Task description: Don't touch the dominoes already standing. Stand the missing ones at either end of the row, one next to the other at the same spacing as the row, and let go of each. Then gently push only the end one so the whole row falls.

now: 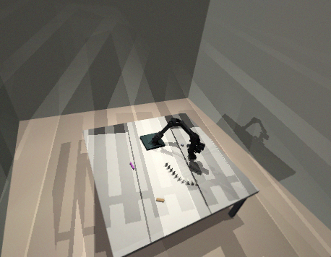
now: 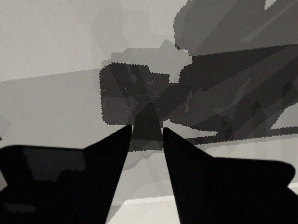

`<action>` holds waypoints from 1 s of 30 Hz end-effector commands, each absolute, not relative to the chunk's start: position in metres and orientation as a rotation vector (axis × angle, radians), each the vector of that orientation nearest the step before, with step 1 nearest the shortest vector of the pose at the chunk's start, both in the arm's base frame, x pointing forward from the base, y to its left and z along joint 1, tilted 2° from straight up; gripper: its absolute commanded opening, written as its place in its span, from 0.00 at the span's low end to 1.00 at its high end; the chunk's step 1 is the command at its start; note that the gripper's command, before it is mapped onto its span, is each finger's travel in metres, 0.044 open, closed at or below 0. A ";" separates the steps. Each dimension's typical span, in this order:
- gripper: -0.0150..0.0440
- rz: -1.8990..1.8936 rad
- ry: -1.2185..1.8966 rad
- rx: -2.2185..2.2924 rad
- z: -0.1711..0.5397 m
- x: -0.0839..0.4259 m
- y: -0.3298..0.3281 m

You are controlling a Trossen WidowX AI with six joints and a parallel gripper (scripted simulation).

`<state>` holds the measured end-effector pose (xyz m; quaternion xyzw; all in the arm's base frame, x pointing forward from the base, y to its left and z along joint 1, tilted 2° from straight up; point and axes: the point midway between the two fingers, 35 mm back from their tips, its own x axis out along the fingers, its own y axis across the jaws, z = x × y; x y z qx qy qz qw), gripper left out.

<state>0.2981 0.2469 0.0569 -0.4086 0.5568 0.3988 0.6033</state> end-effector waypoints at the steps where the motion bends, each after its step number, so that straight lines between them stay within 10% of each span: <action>1: 0.44 0.925 1.293 -0.939 0.055 0.298 0.247; 30: 0.44 0.706 1.385 -0.724 0.195 0.307 0.160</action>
